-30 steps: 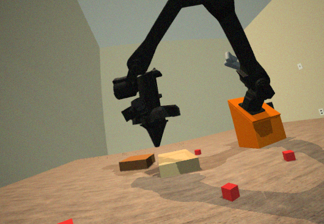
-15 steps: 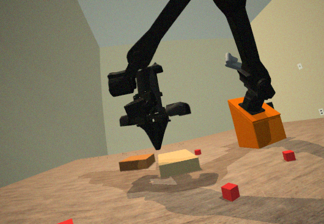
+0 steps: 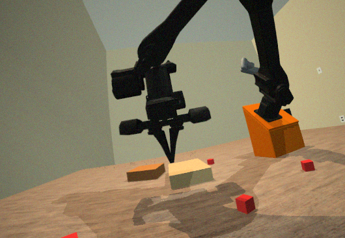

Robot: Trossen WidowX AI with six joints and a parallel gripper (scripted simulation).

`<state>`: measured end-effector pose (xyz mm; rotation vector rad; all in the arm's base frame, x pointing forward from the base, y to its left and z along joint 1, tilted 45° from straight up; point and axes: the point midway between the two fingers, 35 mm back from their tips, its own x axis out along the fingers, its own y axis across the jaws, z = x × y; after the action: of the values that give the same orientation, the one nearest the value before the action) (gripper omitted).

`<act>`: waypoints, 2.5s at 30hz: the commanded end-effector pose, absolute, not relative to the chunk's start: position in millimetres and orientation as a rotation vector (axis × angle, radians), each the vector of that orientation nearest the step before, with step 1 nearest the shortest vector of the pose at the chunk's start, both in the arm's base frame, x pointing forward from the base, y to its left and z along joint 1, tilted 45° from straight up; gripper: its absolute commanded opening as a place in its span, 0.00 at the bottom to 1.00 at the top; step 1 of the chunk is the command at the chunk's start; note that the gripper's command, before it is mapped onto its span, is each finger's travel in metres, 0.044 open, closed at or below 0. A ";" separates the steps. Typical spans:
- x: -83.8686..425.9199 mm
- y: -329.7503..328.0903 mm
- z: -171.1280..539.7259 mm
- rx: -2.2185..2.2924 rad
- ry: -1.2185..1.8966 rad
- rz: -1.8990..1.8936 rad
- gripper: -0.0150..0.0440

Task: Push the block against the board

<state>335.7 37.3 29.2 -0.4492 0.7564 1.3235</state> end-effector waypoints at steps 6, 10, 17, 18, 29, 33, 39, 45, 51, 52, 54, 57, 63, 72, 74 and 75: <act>337.9 70.3 1.6 -0.499 0.708 1.355 0.25; 337.9 79.3 -6.3 -0.503 0.702 1.358 0.25; 337.8 77.2 -8.4 -0.503 0.702 1.358 0.25; 337.7 76.5 -9.0 -0.503 0.702 1.358 0.25; 337.1 69.6 -15.8 -0.505 0.704 1.357 0.25; 336.8 67.1 -18.3 -0.505 0.704 1.357 0.25; 336.3 63.3 -22.0 -0.506 0.705 1.357 0.25; 335.8 59.5 -25.7 -0.506 0.705 1.357 0.25; 335.3 55.7 -29.4 -0.507 0.706 1.356 0.25; 335.2 55.0 -30.1 -0.507 0.706 1.356 0.25; 335.0 53.8 -31.3 -0.507 0.706 1.356 0.25; 334.7 51.9 -33.2 -0.507 0.707 1.356 0.25; 334.1 48.1 -36.9 -0.508 0.707 1.356 0.25; 333.1 42.4 -42.4 -0.508 0.708 1.356 0.25; 332.9 41.1 -43.6 -0.508 0.708 1.356 0.25; 332.7 40.5 -44.3 -0.509 0.708 1.356 0.25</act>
<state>333.2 44.4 -40.5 -0.5029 0.7043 1.3567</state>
